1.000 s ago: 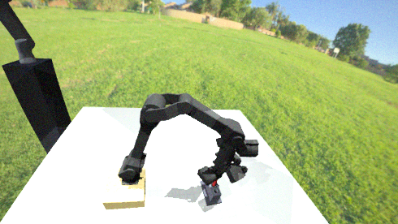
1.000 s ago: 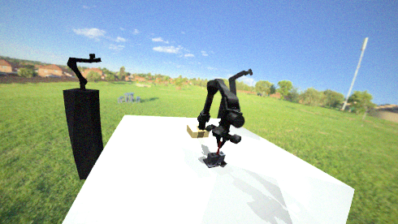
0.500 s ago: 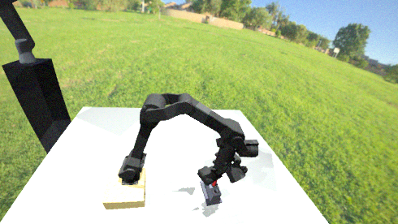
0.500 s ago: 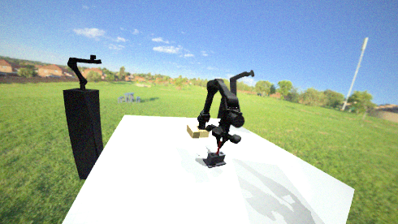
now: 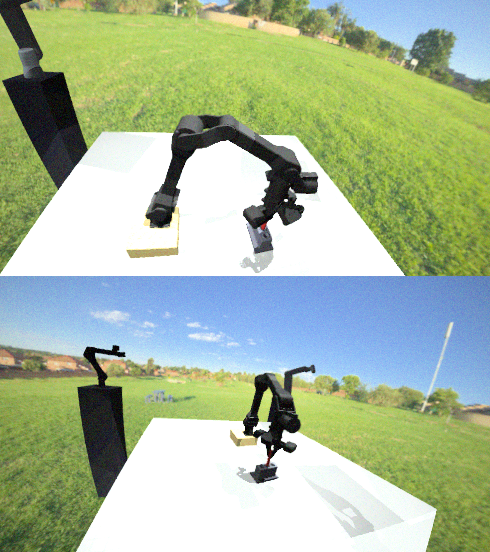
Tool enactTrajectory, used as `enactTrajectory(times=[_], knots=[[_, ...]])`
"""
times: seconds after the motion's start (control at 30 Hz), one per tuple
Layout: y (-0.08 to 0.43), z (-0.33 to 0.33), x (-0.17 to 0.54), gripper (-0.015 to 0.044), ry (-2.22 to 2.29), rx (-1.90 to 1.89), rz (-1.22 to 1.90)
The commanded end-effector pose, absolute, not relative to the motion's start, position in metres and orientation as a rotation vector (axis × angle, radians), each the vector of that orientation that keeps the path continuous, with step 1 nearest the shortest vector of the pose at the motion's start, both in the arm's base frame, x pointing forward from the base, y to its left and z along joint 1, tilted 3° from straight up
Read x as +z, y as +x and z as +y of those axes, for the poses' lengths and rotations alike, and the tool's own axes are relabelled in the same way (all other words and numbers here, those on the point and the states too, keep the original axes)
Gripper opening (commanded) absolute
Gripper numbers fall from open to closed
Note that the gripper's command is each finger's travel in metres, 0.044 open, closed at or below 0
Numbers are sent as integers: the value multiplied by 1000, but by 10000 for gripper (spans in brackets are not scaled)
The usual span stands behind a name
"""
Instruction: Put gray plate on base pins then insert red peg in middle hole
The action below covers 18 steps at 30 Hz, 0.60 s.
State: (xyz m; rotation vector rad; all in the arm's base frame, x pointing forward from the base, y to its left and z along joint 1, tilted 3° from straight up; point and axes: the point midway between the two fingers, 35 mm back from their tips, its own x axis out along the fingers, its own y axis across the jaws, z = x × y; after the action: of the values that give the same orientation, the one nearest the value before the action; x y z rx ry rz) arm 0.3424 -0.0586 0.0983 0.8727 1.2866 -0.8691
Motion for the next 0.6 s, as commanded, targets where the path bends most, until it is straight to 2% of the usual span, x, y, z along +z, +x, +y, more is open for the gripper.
enactTrajectory(times=[0.0,0.57], knots=[[341,-58,97,0,871,-869,1289],[343,-58,96,0,871,-869,1289]])
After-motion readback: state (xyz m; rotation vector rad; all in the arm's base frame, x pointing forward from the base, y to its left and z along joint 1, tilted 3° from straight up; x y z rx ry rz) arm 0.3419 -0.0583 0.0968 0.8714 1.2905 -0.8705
